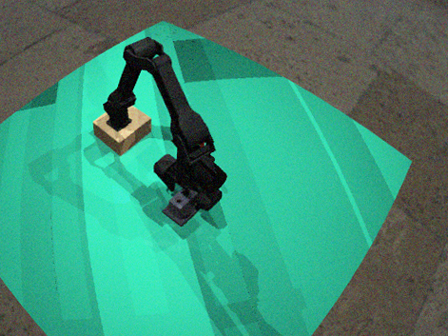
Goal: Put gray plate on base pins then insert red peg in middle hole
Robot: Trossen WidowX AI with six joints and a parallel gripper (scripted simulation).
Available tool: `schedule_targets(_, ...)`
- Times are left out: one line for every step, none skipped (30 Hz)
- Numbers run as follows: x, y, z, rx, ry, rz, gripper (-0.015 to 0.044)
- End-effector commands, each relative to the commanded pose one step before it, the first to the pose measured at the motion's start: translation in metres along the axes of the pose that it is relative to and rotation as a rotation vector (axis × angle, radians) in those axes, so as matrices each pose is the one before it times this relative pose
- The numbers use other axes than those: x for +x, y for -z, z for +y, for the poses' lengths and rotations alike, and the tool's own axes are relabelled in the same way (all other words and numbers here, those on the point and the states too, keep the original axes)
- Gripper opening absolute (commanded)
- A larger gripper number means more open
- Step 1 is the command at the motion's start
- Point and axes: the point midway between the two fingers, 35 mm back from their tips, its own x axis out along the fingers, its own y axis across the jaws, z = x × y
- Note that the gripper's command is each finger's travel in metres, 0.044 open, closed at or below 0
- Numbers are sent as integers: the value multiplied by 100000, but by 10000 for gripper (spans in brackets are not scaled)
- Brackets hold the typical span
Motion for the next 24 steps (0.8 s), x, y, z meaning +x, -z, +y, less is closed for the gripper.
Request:
schedule_targets(-3746,116,-701,-94,1605,370,440)
schedule_targets(-1748,8,-67,-48,-15,35,440)
schedule_targets(-1768,-11,40,-48,-27,33,440)
schedule_targets(-1758,-29,146,-47,-39,31,440)
schedule_targets(-1358,-35,185,-36,-38,22,440)
schedule_targets(-815,-27,141,-22,-26,13,440)
schedule_targets(-272,-10,52,-7,-9,4,440)
schedule_targets(-3,8,-179,0,18,1,440)
schedule_targets(-1,5,-115,0,11,0,440)
schedule_targets(0,0,0,0,0,0,440)
schedule_targets(0,0,0,0,0,0,440)
schedule_targets(0,0,0,0,0,0,440)
schedule_targets(0,0,0,0,0,0,440)
schedule_targets(-10,-105,19,1279,3,39,440)
schedule_targets(-30,-313,62,3836,14,118,440)
schedule_targets(-49,-514,129,6393,38,194,440)
schedule_targets(-60,-613,209,7859,72,232,440)
schedule_targets(-59,-586,268,7866,99,222,440)
schedule_targets(-59,-553,322,7866,125,209,440)
schedule_targets(-59,-514,373,7867,150,193,440)
schedule_targets(-58,-471,420,7867,172,175,440)
schedule_targets(-58,-425,461,7867,192,153,440)
schedule_targets(-49,-393,505,7855,136,62,440)
schedule_targets(-41,-353,546,7838,76,-5,440)
